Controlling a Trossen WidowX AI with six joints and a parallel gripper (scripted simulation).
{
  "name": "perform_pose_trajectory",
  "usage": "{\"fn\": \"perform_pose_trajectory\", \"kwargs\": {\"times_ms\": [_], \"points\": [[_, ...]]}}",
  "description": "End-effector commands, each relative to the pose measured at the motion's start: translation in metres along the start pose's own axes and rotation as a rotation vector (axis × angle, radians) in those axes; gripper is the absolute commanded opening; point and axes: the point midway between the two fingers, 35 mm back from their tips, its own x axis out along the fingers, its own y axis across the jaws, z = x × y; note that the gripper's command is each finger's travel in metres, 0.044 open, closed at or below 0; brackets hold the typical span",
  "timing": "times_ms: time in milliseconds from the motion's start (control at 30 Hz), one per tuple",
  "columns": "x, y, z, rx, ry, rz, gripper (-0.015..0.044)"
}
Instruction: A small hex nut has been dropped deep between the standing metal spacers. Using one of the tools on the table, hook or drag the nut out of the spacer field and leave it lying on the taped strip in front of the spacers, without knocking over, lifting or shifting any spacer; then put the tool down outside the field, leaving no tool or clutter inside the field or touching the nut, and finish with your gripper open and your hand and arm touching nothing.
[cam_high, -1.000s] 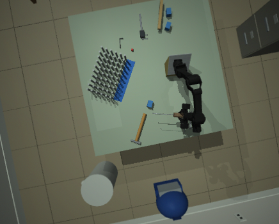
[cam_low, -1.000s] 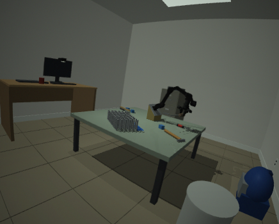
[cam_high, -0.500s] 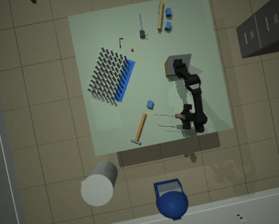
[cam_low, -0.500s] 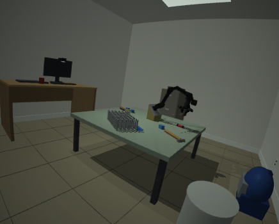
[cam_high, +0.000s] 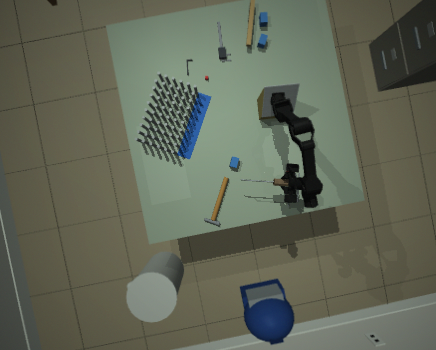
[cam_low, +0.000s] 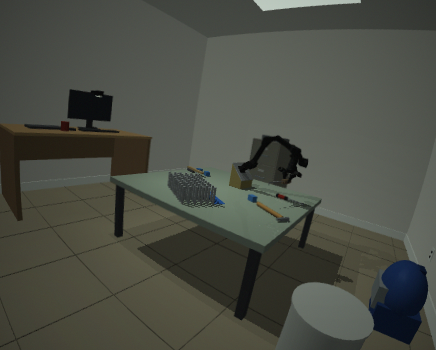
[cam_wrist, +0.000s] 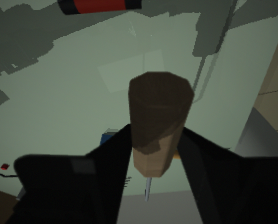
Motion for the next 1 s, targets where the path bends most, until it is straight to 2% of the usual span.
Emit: {"fn": "perform_pose_trajectory", "kwargs": {"times_ms": [0,967], "points": [[0.008,0.001,0.003,-0.009,0.006,0.010,0.0000],[0.042,-0.002,0.018,-0.010,0.006,0.010,0.0000]]}}
